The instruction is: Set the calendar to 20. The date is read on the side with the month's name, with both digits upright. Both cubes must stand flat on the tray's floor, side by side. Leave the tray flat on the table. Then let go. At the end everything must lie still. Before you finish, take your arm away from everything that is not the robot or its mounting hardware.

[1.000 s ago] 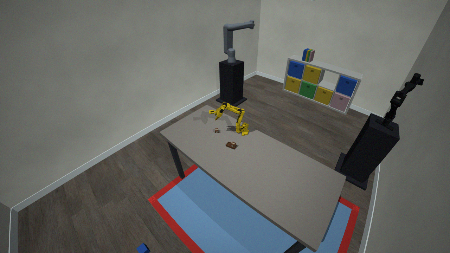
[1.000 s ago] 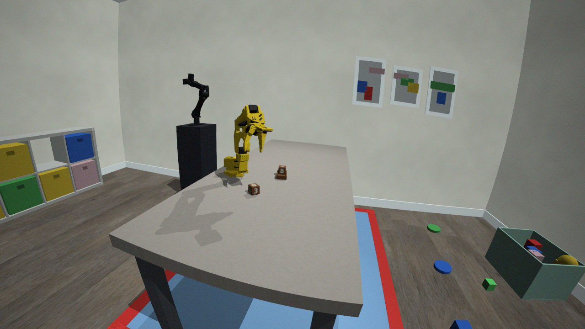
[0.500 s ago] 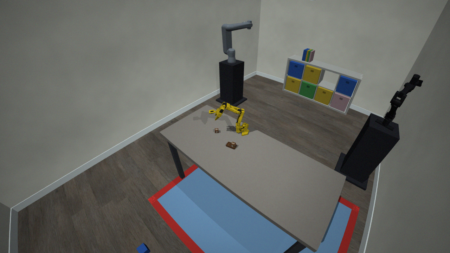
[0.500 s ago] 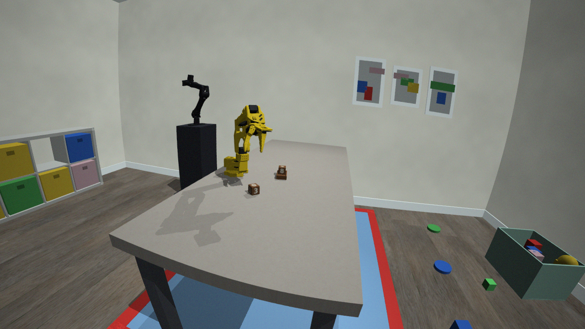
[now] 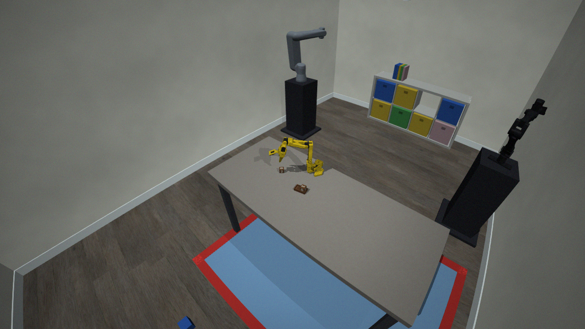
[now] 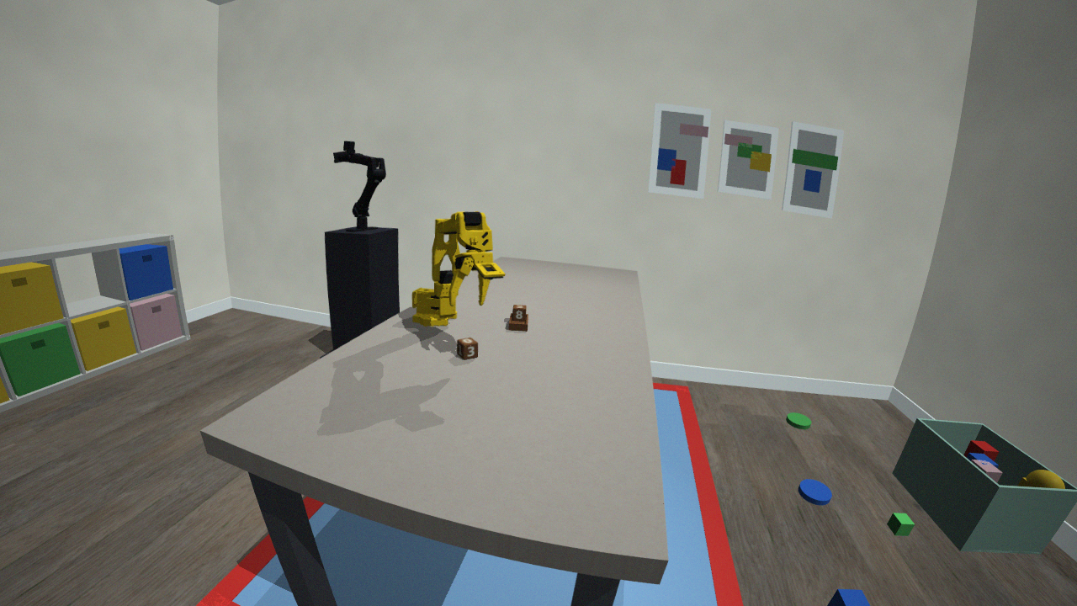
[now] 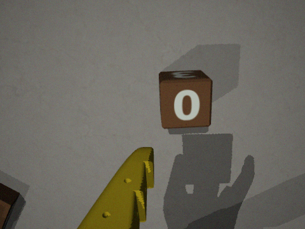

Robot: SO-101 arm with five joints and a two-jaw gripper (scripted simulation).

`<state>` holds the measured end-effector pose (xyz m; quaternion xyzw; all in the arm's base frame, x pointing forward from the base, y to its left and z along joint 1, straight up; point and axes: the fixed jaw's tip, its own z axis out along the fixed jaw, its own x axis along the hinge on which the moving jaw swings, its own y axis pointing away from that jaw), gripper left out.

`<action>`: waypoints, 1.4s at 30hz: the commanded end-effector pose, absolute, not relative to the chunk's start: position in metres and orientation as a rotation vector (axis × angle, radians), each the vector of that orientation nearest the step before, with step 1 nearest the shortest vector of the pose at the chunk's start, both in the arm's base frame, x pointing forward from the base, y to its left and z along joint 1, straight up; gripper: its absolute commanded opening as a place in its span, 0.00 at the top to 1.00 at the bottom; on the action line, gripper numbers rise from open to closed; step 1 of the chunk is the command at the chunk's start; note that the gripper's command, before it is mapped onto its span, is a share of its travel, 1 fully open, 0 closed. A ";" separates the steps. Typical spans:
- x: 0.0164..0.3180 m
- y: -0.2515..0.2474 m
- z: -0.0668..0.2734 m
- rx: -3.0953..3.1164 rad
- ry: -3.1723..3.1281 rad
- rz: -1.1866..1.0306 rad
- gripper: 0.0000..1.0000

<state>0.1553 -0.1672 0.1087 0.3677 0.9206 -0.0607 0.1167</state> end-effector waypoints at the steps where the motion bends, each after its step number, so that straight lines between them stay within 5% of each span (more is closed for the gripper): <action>1: 0.161 -0.169 0.103 1.076 2.712 -0.162 0.65; 11: 0.157 -0.165 0.066 1.138 2.868 -0.043 0.65; 42: 0.160 -0.161 0.063 1.116 2.882 -0.038 0.65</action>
